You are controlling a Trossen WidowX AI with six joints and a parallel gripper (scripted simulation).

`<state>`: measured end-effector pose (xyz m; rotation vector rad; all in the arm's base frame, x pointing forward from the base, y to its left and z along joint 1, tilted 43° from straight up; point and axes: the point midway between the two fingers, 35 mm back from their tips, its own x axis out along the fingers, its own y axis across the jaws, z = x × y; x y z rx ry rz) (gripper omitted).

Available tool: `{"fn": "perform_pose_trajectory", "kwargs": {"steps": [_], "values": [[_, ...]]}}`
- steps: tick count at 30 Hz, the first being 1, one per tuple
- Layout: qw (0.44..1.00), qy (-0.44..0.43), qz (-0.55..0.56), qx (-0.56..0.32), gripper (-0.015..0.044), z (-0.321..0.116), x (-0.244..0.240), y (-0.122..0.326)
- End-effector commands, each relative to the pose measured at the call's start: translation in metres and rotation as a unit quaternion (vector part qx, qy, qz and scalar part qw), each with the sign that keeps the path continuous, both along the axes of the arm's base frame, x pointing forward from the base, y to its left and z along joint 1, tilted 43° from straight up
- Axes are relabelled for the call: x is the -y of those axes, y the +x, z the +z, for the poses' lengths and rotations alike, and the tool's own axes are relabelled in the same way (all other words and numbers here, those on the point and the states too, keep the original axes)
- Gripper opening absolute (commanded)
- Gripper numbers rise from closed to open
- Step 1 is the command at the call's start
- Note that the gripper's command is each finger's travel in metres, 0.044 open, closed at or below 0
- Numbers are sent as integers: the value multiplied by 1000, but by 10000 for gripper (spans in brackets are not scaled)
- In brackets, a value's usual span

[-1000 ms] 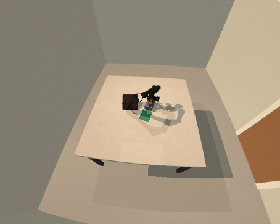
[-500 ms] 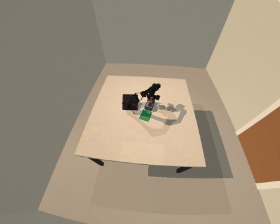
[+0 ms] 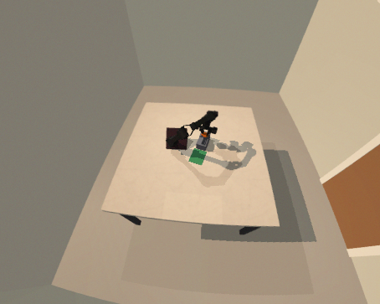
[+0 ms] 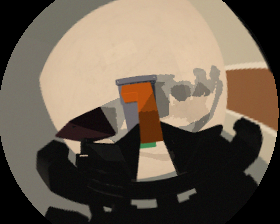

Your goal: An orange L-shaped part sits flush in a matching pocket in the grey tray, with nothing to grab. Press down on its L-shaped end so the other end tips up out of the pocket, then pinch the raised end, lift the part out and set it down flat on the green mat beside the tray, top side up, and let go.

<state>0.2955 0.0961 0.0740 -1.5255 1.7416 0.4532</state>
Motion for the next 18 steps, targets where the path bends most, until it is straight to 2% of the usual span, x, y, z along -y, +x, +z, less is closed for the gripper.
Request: {"fn": "perform_pose_trajectory", "kwargs": {"steps": [1, 18], "values": [[1000, 2, -3, 3, 0, 5, -6, 1], [1000, 2, -3, 3, 0, 18, -5, -3]]}}
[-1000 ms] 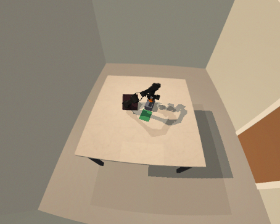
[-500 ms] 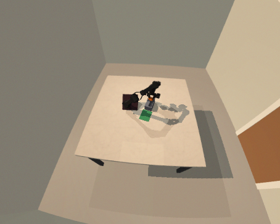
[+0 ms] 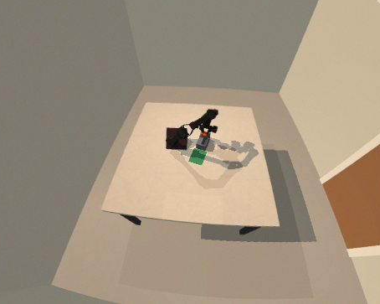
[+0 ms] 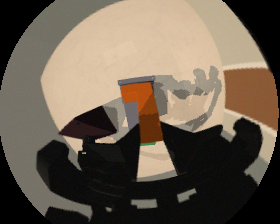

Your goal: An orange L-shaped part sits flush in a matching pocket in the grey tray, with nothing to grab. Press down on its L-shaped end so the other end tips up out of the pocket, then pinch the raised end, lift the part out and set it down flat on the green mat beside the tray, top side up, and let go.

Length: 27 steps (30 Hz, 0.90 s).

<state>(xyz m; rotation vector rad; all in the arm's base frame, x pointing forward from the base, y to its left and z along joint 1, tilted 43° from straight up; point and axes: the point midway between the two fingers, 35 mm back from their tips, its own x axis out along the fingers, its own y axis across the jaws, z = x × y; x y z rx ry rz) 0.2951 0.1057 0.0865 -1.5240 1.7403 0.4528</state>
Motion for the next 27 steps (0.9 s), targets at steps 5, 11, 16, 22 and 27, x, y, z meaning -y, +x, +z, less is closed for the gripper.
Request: {"fn": "perform_pose_trajectory", "kwargs": {"steps": [5, 11, 16, 22, 27], "values": [[1000, 1, -3, 1, 0, 17, 20, -11], [1000, 0, -3, 1, 0, 32, 38, -20], [1000, 0, -3, 1, 0, 45, 52, -28], [1000, 1, -1, 1, 0, 60, 69, -37], [1000, 5, 5, 7, 0, 73, 83, -46]]}}
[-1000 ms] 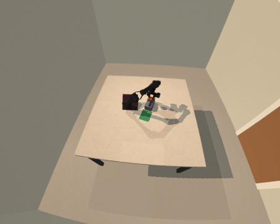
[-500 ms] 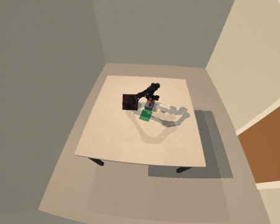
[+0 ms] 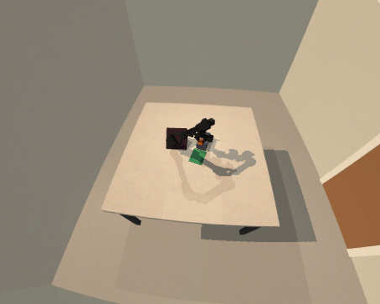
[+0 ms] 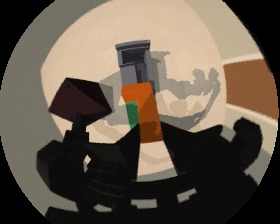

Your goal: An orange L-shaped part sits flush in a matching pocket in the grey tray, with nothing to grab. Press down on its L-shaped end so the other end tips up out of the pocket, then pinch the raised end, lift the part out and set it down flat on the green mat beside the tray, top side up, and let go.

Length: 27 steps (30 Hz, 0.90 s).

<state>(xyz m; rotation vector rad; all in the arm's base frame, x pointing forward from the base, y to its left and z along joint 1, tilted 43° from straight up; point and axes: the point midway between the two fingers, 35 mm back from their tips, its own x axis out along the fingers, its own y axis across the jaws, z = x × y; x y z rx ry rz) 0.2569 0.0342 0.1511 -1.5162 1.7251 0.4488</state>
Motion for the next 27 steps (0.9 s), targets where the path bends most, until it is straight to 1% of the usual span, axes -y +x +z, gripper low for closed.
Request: {"fn": "perform_pose_trajectory", "kwargs": {"steps": [1, 13, 27], "values": [[1000, 1, 7, 1, 0, 11, 14, -10], [1000, 11, 22, 17, 0, 35, 40, -28], [1000, 0, 7, 2, 0, 25, 50, -27]]}}
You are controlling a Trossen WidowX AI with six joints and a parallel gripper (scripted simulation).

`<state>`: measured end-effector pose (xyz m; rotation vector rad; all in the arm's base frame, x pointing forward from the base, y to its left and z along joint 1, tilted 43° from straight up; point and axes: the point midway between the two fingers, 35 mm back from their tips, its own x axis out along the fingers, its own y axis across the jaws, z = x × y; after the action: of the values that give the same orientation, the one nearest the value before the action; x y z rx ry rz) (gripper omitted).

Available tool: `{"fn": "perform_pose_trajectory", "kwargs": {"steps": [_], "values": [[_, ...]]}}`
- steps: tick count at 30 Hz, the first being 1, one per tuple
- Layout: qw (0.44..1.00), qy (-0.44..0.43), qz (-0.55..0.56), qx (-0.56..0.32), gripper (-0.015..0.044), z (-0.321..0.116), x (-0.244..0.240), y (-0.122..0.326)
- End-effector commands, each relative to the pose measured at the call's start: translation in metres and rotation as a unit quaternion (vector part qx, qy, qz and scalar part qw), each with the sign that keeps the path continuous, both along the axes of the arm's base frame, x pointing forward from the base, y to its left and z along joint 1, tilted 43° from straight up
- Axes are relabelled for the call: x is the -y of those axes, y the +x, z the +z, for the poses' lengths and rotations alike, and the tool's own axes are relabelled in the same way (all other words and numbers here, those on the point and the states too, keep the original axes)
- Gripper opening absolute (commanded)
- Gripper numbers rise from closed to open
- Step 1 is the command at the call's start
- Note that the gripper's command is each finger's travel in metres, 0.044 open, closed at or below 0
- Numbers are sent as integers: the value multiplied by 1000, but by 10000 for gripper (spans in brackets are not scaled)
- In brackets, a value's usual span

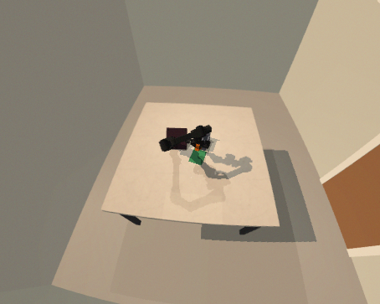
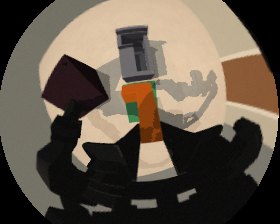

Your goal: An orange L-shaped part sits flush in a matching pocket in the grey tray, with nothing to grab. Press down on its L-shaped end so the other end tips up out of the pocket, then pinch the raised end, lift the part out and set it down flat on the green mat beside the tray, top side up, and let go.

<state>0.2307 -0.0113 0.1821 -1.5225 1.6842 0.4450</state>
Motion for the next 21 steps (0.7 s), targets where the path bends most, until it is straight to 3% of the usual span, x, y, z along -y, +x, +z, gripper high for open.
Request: {"fn": "perform_pose_trajectory", "kwargs": {"steps": [1, 21], "values": [[1000, -8, -4, -13, 0, -7, 5, 0], [1000, -13, -11, -20, 0, -29, 25, 0]]}}
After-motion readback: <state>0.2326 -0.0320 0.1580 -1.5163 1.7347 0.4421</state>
